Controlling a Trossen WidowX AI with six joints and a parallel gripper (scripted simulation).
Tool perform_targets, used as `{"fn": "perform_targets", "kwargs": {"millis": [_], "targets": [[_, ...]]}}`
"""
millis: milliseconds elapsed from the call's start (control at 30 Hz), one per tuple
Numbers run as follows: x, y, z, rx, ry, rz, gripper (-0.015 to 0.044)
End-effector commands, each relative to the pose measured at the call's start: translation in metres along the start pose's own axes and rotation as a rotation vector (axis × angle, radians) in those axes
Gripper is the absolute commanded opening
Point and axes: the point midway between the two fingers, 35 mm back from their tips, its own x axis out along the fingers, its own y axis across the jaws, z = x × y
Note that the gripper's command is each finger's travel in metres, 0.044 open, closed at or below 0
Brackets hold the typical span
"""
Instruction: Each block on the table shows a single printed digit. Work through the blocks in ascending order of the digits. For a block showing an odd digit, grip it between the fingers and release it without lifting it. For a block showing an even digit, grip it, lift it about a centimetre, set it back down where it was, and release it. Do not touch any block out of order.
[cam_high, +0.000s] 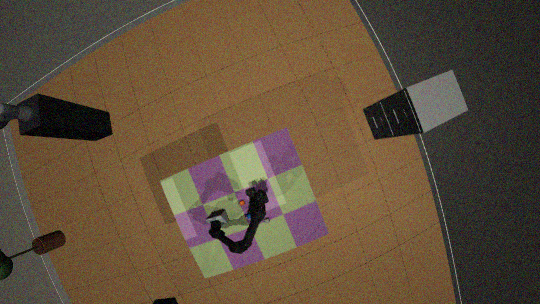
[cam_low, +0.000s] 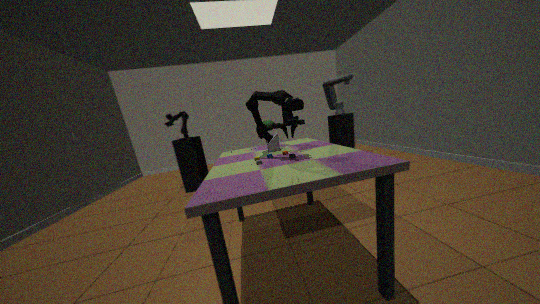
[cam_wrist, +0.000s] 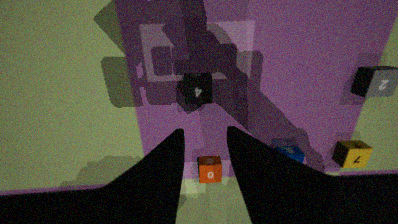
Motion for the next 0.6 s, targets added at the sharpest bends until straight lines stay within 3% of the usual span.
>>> {"fn": "perform_targets", "kwargs": {"millis": [0,133,567], "targets": [[-0.002,0.000,0.000,0.004,0.002,0.004,0.0120],[-0.006,-0.016,-0.011,0.003,0.003,0.003,0.0120],[-0.001,-0.114,-0.121,-0.002,0.009,-0.003,0.0120]]}}
